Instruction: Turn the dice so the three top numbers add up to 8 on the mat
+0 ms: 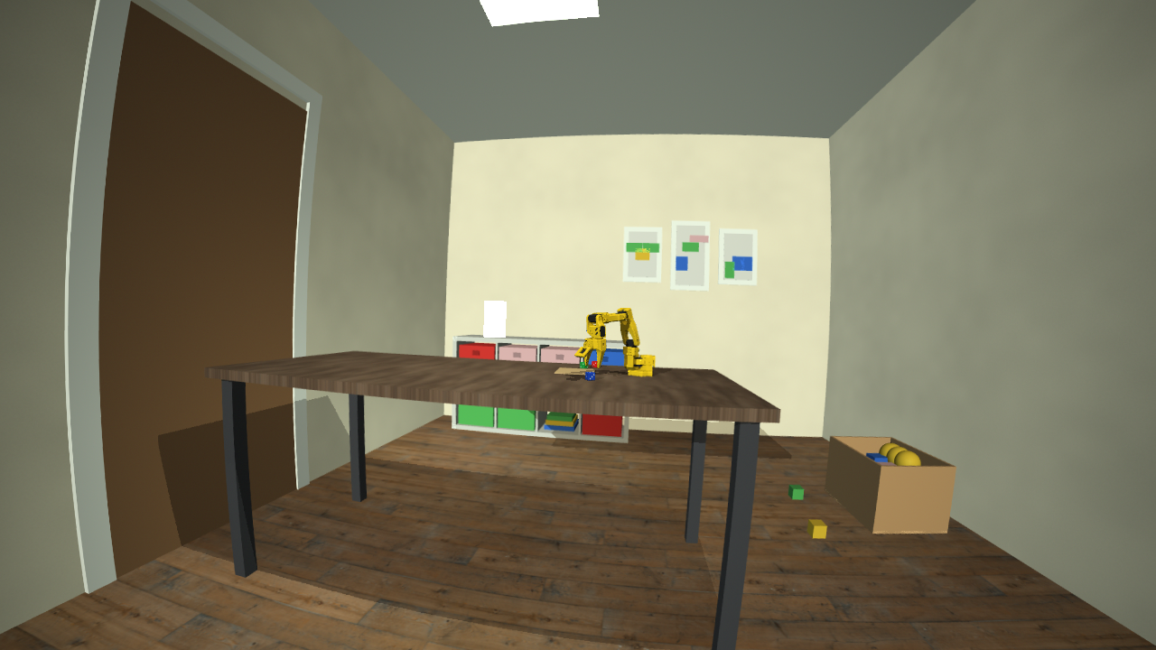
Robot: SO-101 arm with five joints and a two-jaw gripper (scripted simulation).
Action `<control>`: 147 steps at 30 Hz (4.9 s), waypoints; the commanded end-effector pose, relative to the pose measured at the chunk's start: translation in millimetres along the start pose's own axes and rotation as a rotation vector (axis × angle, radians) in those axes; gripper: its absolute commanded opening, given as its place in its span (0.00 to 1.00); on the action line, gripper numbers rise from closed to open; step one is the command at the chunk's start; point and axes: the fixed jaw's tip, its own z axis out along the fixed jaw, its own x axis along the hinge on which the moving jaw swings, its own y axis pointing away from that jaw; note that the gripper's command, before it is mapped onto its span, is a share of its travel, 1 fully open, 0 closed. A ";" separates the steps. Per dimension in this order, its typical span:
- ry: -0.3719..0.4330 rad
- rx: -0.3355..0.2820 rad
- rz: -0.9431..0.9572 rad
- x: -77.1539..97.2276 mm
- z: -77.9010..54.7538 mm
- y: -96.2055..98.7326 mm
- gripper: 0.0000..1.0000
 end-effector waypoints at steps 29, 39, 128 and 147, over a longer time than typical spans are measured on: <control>-0.029 0.000 -0.016 -6.4 35.3 1.7 0.31; -0.029 0.000 -0.016 -6.4 36.1 1.7 0.31; -0.051 0.000 -0.016 -19.6 -6.4 0.5 0.00; -0.125 -0.001 0.019 -31.9 -15.2 -6.3 0.00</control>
